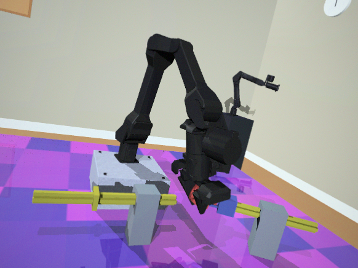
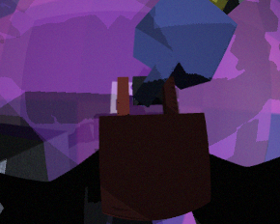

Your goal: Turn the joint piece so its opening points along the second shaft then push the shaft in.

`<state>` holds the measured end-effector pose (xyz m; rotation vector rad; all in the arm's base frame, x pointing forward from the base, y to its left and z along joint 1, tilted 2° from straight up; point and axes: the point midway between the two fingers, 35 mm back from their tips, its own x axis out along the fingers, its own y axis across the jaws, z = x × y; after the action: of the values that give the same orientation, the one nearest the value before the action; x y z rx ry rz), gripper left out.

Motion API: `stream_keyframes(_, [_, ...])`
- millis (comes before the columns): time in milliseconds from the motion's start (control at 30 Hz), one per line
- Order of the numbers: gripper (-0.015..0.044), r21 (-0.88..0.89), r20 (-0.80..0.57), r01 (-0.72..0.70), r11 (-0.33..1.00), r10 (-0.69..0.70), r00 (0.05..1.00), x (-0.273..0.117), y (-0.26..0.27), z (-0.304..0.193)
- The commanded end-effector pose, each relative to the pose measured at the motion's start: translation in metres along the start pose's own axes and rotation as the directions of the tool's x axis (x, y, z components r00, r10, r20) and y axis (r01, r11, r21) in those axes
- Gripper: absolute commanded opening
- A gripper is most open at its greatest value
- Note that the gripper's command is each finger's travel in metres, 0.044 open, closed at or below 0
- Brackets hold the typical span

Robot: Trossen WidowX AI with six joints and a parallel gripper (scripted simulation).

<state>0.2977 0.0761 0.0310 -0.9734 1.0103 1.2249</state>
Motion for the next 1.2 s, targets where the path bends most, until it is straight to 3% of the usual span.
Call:
stream_keyframes(0, [0.0000,0.001,0.005,0.000,1.000,0.000,1.000,0.0002,0.0000,-0.0001])
stream_keyframes(633, [0.0000,0.001,0.005,0.000,1.000,0.000,1.000,0.0003,0.0002,-0.0001])
stream_keyframes(800, [0.0131,0.001,0.005,0.000,1.000,0.000,1.000,0.0003,0.0002,-0.0001])
stream_keyframes(900, [0.0147,0.001,0.005,0.000,1.000,0.000,1.000,0.0003,0.0002,-0.0001])
stream_keyframes(1167, [0.0357,0.001,0.005,0.000,1.000,0.000,1.000,0.0003,0.0002,-0.0001])
